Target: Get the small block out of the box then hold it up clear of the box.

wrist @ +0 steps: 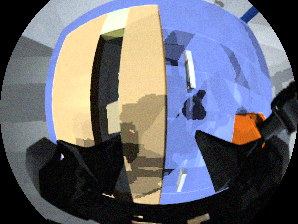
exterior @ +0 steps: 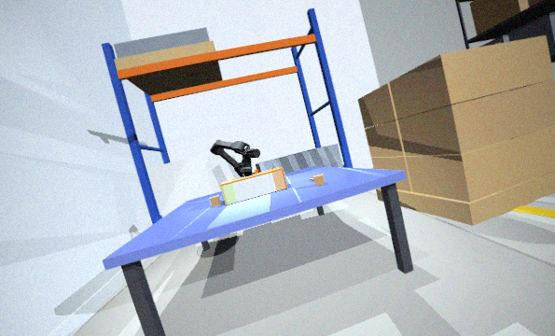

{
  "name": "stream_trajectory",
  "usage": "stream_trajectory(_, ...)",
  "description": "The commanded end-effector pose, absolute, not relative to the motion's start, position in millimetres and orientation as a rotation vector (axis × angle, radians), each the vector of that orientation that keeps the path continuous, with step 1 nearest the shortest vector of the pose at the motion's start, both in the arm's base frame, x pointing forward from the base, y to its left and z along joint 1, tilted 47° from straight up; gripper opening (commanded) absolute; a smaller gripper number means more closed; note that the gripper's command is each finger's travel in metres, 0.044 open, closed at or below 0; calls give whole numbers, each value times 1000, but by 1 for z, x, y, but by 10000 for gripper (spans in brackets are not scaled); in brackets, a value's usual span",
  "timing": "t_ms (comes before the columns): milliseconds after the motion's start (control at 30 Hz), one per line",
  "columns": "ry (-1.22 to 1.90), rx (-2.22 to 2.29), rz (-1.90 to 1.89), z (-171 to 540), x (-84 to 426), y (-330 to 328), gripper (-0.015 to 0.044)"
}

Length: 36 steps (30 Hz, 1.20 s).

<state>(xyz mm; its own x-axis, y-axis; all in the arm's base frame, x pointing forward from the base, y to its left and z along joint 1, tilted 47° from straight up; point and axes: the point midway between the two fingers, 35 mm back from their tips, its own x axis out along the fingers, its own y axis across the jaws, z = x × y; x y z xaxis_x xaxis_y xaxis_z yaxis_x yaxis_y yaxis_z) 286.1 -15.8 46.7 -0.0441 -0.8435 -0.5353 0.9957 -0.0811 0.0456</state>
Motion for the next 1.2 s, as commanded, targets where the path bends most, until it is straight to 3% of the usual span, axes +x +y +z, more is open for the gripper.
stream_trajectory(0, 390, 496, -1585, 43, 288, -12, 400)
stream_trajectory(1167, 389, 494, -1585, 60, 286, -28, 400)
